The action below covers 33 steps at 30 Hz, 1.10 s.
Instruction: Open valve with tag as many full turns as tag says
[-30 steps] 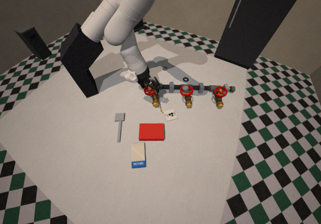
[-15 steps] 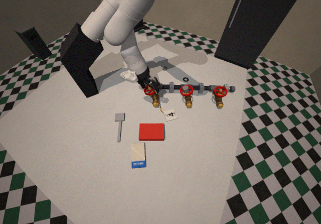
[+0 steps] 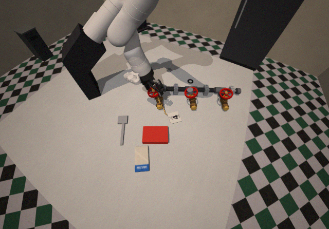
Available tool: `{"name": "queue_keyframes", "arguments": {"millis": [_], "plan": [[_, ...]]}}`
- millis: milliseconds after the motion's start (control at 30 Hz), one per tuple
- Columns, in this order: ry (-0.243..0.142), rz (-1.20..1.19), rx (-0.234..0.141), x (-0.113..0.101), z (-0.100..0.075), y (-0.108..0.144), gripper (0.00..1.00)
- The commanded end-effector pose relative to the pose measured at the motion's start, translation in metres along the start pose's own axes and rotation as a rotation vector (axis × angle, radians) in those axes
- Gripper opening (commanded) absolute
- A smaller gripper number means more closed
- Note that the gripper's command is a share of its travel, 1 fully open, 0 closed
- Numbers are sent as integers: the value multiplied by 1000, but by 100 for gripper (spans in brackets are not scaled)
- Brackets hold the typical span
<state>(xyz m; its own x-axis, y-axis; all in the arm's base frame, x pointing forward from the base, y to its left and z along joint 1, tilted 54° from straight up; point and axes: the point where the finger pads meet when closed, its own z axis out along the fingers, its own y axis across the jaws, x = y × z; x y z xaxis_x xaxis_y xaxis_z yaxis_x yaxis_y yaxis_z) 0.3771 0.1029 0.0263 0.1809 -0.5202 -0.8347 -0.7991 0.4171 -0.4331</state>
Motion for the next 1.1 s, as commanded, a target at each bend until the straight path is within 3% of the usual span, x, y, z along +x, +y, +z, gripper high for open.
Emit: {"name": "queue_keyframes", "arguments": {"millis": [0, 400, 1067], "plan": [[3, 51, -1, 0, 0, 1, 100], [3, 224, 0, 1, 0, 0, 100], [3, 726, 3, 2, 0, 0, 100]]}}
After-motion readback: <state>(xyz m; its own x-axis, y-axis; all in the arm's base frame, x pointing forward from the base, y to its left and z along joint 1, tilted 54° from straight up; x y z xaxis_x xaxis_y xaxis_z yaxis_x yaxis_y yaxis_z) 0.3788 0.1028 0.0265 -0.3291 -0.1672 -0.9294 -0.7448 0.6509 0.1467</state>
